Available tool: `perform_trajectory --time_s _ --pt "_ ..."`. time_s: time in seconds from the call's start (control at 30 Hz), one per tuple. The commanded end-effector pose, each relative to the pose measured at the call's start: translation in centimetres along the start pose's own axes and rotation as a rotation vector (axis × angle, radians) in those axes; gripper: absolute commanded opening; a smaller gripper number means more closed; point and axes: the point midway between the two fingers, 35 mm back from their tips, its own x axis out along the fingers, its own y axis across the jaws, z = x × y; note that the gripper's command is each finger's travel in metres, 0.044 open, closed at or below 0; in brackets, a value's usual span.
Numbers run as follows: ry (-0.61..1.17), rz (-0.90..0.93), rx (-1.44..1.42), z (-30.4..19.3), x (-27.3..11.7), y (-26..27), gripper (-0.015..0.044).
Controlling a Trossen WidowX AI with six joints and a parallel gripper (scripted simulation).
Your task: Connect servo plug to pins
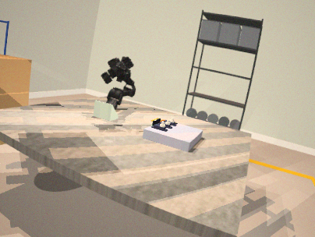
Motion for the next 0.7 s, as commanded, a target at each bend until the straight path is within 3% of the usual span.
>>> perform_trajectory --time_s 0.0,0.67 --pt "0.036 0.061 -0.097 -1.0 0.0 2.2 0.0115" --pt "0.183 0.411 -0.508 -7.2 -2.7 12.1 0.0115"
